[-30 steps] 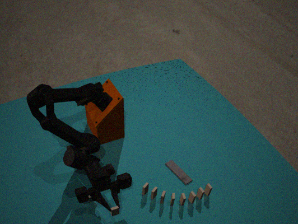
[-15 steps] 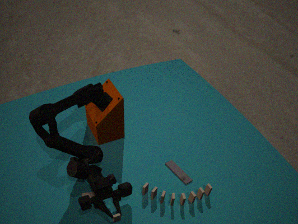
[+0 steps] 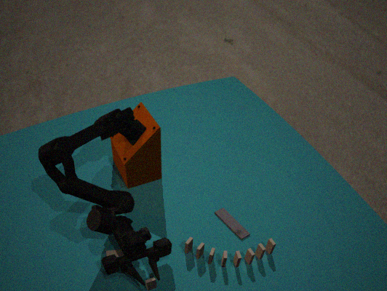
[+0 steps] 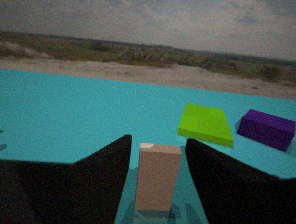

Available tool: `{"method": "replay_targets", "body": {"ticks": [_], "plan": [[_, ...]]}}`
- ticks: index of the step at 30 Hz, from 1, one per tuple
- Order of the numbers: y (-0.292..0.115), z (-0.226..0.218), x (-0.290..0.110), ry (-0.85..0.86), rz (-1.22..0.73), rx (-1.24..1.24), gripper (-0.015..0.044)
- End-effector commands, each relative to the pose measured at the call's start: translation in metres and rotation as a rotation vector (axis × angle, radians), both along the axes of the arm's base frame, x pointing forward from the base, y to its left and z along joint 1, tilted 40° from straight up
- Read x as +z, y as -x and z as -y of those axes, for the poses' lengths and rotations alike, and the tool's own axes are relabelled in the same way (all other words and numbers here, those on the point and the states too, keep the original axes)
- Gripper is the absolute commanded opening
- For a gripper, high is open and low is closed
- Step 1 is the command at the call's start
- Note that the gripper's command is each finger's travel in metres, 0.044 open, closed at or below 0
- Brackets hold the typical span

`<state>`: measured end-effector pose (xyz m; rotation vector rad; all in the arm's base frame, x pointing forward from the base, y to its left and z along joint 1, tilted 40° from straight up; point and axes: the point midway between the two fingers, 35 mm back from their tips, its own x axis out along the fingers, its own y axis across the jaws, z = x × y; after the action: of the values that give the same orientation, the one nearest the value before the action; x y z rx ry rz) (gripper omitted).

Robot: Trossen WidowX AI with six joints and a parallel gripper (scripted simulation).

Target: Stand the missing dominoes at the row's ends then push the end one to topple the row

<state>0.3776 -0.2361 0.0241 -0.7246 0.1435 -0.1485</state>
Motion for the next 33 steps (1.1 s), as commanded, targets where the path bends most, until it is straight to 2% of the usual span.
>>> {"method": "replay_targets", "body": {"ticks": [1, 8, 11, 16, 24, 33], "plan": [[-0.001, 0.000, 0.001, 0.008, 0.005, 0.005, 0.0265], [-0.001, 0.000, 0.001, 0.008, 0.005, 0.005, 0.0440], [-0.001, -0.001, 0.003, 0.008, 0.004, 0.004, 0.0440], [-0.005, -0.031, 0.037, 0.000, 0.003, 0.000, 0.0440], [-0.008, -0.030, 0.037, -0.013, -0.006, -0.007, 0.0440], [-0.084, -0.015, 0.028, -0.256, -0.242, -0.200, 0.0440]]}}
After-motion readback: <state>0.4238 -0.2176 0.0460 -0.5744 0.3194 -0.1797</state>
